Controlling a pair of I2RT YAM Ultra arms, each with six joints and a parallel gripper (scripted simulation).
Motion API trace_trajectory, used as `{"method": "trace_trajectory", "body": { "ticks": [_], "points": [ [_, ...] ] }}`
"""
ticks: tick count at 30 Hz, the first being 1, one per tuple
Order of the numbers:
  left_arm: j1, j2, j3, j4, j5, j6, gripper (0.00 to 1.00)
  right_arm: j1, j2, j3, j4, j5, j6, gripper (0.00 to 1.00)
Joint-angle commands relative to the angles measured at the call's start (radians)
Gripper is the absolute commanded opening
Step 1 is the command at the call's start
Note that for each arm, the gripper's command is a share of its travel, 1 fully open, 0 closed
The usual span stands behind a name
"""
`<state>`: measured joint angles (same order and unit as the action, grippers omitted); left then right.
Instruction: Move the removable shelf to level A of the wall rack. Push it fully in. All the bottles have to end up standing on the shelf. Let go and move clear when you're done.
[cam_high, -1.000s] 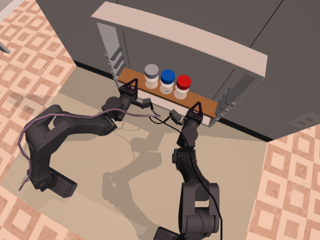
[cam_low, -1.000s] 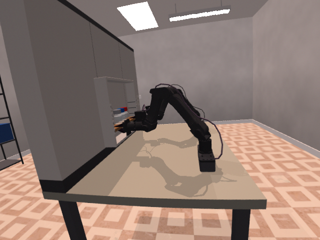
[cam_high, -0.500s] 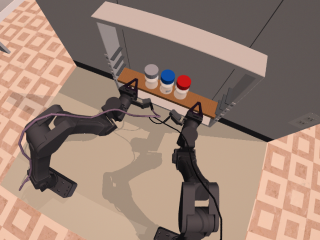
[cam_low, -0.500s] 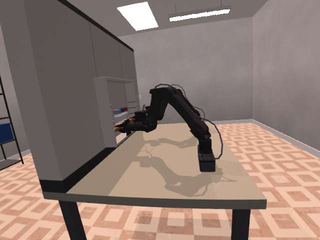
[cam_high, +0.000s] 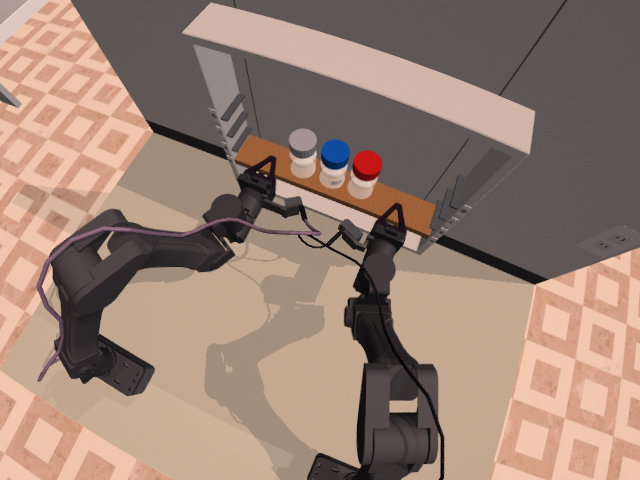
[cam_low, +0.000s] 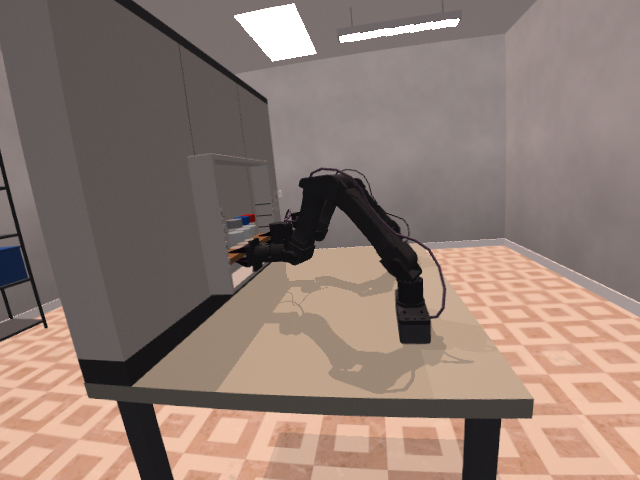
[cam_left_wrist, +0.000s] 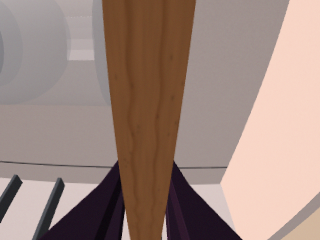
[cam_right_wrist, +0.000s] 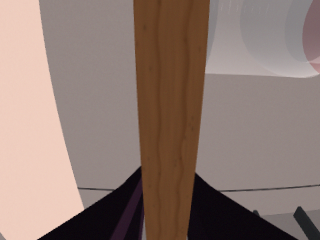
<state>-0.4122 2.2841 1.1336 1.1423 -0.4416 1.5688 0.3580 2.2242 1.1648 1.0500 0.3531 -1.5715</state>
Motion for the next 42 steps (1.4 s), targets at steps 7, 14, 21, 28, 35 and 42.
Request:
{"method": "trace_trajectory", "body": {
  "ticks": [7,14,21,28,35,42],
  "points": [
    [0.006,0.015,0.028,-0.005,0.01,0.002,0.38,-0.011,0.0,0.003,0.007,-0.007,0.001,0.38],
    [0.006,0.015,0.028,-0.005,0.01,0.002,0.53,-0.011,0.0,0.003,0.007,-0.007,0.001,0.53],
    [0.006,0.015,0.028,-0.005,0.01,0.002,0.67,-0.011,0.0,0.003,0.007,-0.007,0.001,0.67],
    [0.006,0.015,0.028,-0.005,0.01,0.002,0.8,-0.011,0.0,0.003,0.007,-0.007,0.001,0.8],
    [0.006,0.015,0.028,-0.005,0.01,0.002,0.96,-0.011,0.0,0.003,0.007,-0.007,0.001,0.96],
    [0.002,0.008,0.012,0.003,0.006,0.002,1.0,-0.008,-0.009,-0.014,0.015,-0.004,0.001,1.0]
  ]
}}
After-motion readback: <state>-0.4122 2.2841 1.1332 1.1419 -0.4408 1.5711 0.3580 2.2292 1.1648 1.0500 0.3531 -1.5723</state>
